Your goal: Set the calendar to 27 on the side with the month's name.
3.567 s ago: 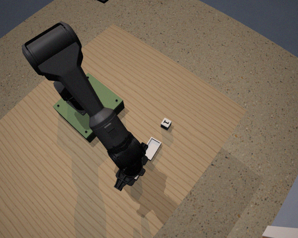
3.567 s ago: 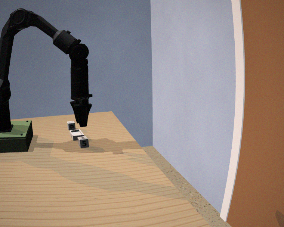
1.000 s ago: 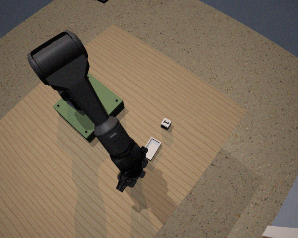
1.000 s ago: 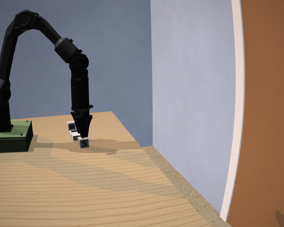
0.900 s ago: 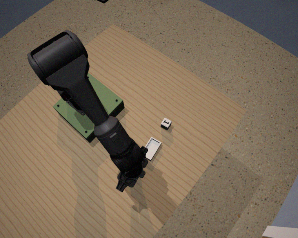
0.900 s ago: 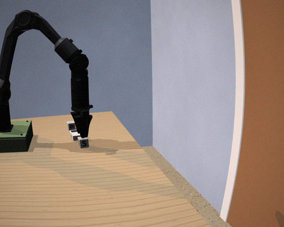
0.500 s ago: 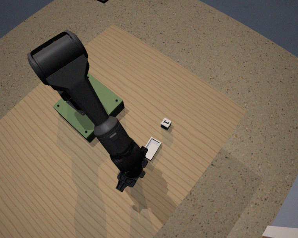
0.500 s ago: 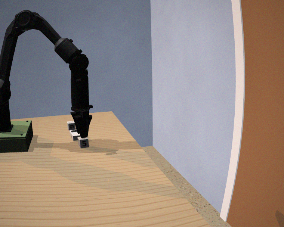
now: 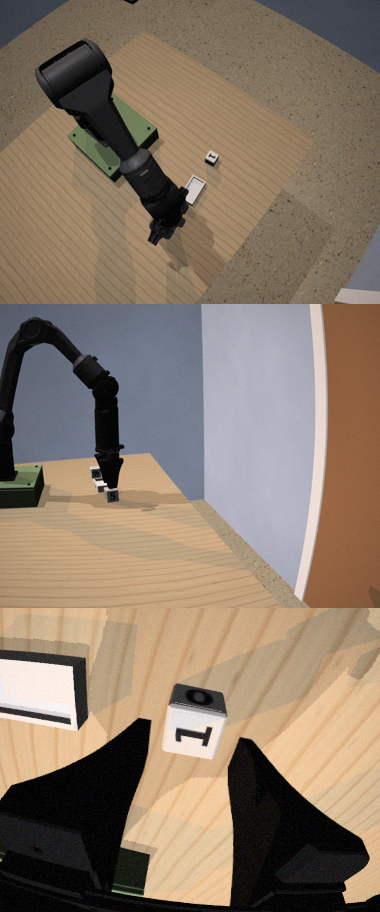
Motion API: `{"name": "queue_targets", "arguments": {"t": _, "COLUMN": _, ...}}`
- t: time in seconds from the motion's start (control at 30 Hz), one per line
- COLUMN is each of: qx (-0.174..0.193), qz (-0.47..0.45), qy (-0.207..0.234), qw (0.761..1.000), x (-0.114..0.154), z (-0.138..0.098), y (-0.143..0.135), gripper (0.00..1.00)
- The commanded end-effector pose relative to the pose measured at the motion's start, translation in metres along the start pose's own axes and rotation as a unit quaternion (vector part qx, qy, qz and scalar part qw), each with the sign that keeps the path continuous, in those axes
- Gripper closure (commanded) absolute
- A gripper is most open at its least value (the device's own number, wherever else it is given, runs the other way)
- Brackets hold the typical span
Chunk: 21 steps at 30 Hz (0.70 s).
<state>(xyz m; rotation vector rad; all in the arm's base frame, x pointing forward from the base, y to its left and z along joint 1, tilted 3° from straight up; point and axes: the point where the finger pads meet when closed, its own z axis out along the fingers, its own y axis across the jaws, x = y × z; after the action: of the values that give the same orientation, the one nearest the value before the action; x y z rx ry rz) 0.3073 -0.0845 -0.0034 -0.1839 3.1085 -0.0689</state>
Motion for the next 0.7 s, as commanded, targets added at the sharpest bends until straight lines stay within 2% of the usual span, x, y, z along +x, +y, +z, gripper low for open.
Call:
{"name": "queue_targets", "arguments": {"t": 0.0, "qx": 0.000, "qz": 0.000, "qy": 0.000, "qw": 1.000, "x": 0.0005, "z": 0.0003, "y": -0.0002, "gripper": 0.40}}
{"name": "queue_targets", "arguments": {"t": 0.67, "qx": 0.000, "qz": 0.000, "qy": 0.001, "qw": 1.000, "x": 0.0009, "z": 0.0022, "y": -0.0001, "gripper": 0.40}}
